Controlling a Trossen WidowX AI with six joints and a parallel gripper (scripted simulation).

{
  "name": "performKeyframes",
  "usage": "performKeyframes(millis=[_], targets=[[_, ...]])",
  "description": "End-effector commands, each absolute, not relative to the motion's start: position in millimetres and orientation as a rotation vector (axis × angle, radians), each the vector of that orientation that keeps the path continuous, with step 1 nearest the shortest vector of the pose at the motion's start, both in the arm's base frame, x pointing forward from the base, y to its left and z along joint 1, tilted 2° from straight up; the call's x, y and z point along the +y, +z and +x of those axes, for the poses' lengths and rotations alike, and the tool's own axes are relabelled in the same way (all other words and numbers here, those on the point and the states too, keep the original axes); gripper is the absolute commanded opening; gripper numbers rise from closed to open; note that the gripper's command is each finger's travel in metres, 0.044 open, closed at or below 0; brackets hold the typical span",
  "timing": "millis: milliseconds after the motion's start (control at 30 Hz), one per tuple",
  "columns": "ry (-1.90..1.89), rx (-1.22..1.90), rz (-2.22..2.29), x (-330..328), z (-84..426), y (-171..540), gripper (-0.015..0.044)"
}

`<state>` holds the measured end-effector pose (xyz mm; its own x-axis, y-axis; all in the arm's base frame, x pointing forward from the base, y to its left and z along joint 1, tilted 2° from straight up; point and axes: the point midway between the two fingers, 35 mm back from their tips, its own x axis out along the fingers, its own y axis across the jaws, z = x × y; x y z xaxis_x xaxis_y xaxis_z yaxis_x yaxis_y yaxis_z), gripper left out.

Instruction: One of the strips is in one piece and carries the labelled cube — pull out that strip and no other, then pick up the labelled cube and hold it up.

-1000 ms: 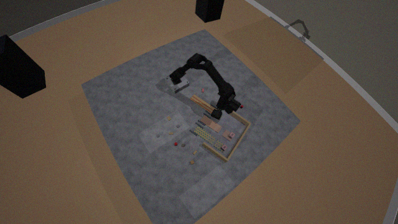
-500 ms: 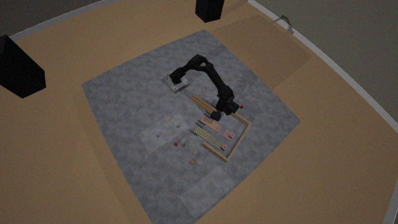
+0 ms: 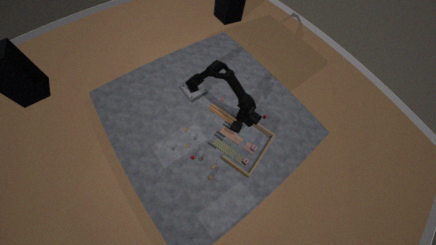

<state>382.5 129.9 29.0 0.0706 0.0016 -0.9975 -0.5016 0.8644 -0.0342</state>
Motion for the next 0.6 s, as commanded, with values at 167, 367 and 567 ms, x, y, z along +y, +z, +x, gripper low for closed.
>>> performKeyframes(millis=[167,367,567], targets=[[0.396,1.462,-0.422,130,382,30,0.0020],[0.396,1.463,-0.421,124,363,44,0.0000],[0.395,1.465,-0.419,116,340,58,0.0000]])
